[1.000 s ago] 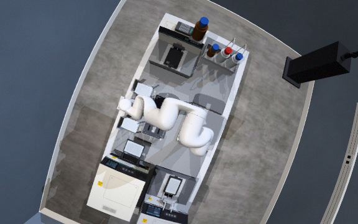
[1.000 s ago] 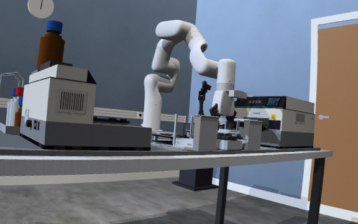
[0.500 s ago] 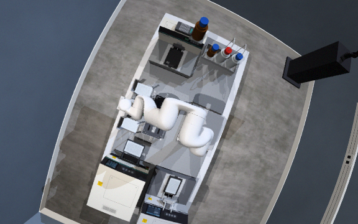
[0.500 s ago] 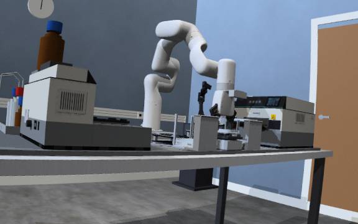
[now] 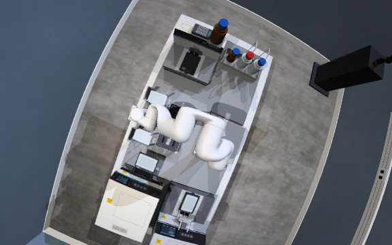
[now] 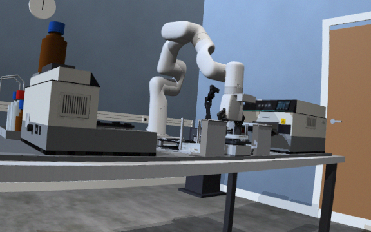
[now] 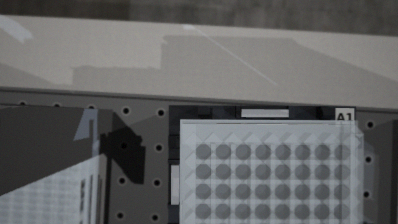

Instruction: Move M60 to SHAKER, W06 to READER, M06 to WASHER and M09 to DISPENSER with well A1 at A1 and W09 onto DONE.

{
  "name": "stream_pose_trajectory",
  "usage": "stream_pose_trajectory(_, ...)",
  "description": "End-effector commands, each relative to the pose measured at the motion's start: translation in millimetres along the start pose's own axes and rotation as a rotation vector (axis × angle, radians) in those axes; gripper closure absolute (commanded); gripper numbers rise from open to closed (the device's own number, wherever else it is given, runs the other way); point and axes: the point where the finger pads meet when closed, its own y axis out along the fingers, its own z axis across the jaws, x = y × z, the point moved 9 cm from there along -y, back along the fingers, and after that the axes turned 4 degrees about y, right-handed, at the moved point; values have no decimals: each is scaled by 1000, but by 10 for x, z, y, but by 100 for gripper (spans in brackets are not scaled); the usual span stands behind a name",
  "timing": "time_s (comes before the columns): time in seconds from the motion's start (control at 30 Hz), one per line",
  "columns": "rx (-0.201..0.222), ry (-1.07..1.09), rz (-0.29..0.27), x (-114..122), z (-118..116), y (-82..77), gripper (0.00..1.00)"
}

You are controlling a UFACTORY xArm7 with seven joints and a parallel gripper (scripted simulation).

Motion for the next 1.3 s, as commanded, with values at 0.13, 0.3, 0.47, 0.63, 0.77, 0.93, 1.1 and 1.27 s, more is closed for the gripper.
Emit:
stream_pose_trajectory(0.13,0,0,5,-12,0,10,100)
stream_pose_trajectory(0.3,0,0,5,-12,0,23,100)
stream_pose_trajectory(0.47,0,0,5,-12,0,37,100)
stream_pose_trajectory(0.63,0,0,5,-12,0,54,100)
stream_pose_trajectory(0.77,0,0,5,-12,0,64,100)
stream_pose_trajectory(0.93,0,0,5,-12,0,64,100)
stream_pose_trajectory(1.1,0,0,5,-12,0,63,100)
stream_pose_trajectory(1.27,0,0,5,-12,0,63,0)
